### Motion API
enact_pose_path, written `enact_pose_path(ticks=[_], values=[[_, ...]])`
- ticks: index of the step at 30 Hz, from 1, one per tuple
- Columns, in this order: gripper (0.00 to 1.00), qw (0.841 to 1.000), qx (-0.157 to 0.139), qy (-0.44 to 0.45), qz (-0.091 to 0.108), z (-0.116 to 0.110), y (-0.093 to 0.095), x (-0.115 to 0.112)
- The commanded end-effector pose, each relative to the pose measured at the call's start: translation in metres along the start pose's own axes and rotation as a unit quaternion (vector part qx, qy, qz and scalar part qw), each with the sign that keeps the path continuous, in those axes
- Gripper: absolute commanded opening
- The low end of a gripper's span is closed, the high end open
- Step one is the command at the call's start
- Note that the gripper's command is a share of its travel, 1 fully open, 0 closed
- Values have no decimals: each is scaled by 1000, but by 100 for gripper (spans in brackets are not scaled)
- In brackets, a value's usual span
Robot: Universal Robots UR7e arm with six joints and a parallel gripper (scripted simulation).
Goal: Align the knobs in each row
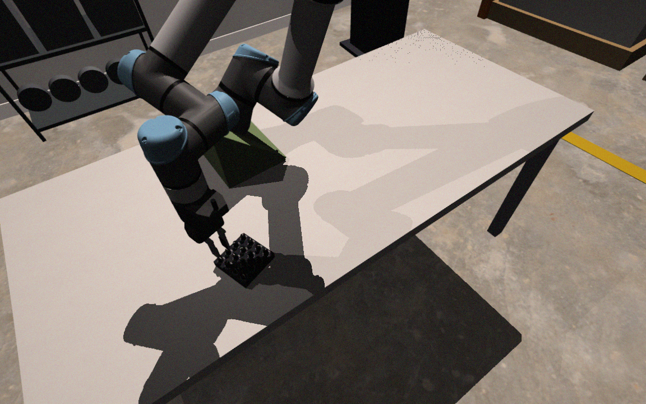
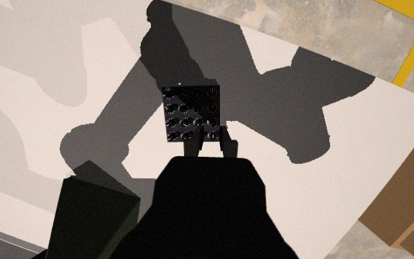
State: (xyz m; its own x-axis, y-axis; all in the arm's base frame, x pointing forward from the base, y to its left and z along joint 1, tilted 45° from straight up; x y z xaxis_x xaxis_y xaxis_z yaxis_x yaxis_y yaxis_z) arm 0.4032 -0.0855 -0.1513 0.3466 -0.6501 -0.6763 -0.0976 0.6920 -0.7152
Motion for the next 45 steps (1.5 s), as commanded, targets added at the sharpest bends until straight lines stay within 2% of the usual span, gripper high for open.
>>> enact_pose_path(ticks=[1,36,45], values=[[46,1000,1,5,4,5,0,3],[46,1000,1,5,4,4,0,3],[46,1000,0,6,6,3,7,1]])
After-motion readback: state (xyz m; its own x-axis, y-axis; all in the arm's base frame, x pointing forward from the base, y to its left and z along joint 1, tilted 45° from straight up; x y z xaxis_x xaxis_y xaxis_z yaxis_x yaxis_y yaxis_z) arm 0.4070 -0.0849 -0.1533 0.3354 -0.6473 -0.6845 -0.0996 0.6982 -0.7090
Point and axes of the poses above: the point where the finger pads meet when closed, its own y axis out along the fingers, its own x axis across the jaws, z = x × y, the point moved 2 cm from there along -y, back along the fingers, and after that the axes turned 1 degree about y, right-handed, at the moved point
